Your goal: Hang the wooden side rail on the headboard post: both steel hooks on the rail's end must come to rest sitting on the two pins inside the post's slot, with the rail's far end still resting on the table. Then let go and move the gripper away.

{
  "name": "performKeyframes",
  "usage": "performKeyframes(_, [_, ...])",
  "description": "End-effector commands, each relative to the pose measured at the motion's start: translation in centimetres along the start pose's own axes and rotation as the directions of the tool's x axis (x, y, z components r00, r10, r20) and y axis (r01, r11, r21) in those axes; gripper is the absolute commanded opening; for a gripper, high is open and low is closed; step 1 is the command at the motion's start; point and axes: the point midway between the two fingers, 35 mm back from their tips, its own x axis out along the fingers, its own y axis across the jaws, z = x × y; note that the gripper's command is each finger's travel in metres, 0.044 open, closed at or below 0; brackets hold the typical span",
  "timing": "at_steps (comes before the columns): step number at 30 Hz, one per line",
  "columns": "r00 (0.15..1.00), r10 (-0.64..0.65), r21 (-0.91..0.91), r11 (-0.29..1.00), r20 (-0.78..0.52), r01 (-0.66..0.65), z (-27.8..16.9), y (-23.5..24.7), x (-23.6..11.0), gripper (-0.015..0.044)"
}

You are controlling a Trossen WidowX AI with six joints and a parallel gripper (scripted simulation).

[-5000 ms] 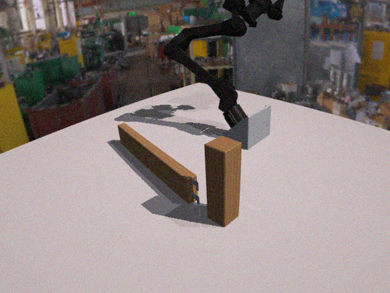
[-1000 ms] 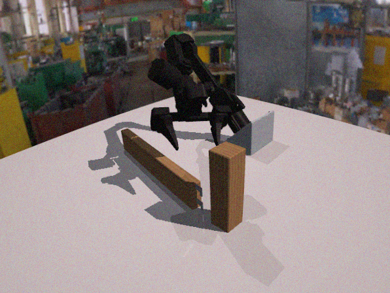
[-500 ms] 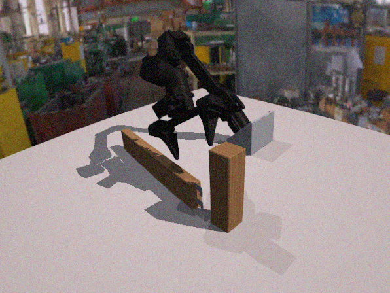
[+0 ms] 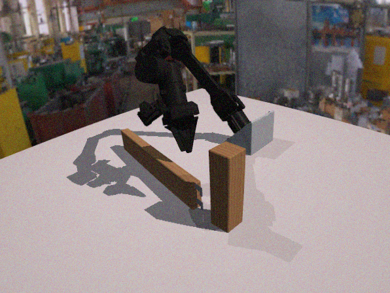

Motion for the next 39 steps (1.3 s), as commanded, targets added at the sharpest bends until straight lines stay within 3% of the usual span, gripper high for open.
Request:
performKeyframes(1, [0.963,-0.267,0.646,0.741,0.029,0.186,1.3,-0.5,-1.1,0.044])
performKeyframes(11, [0.911,-0.406,0.931,0.353,0.069,0.087,2.3,-1.0,-2.4,0.044])
performKeyframes(25, [0.91,-0.409,0.935,0.345,0.07,0.084,2.3,-1.0,-2.5,0.044])
performKeyframes(30, [0.91,-0.409,0.935,0.345,0.071,0.083,2.6,-2.4,0.5,0.044])
performKeyframes(39, [0.91,-0.409,0.935,0.345,0.071,0.082,2.7,-3.1,2.1,0.044])
